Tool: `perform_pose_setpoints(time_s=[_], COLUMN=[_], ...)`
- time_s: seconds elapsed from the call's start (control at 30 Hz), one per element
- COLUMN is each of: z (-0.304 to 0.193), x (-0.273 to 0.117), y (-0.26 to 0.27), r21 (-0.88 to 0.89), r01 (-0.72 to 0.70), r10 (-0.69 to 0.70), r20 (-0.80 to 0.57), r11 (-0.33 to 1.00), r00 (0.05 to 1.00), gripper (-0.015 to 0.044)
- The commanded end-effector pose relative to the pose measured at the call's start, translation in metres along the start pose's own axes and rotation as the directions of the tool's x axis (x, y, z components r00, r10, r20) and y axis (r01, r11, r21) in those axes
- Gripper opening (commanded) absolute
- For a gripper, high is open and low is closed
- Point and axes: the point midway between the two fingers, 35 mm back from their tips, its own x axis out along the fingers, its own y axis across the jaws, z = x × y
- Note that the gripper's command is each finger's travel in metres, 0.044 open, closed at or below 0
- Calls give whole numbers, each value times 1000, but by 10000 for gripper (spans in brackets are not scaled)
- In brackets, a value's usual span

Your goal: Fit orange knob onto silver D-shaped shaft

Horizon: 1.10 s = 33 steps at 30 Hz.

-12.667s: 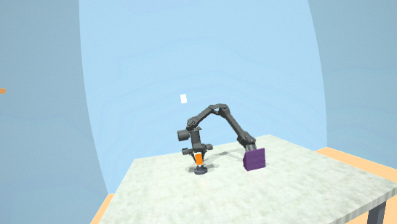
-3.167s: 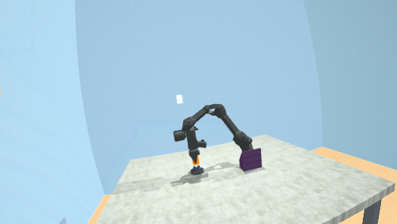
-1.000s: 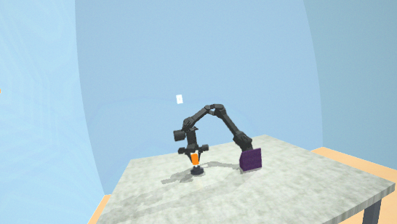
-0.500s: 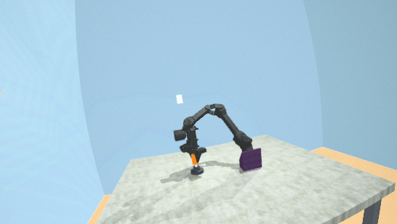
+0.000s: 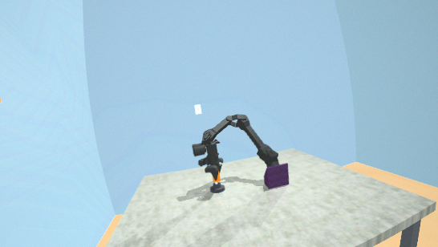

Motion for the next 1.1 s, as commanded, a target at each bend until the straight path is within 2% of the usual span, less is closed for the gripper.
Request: perform_pose_setpoints(time_s=[0.0,1.07], z=[-2,5], x=[-1,-1], y=[3,-5], r21=[93,93], r01=[-2,-1], r10=[1,1], r20=[2,2], r11=[996,996], r00=[1000,1000], gripper=[0,0])
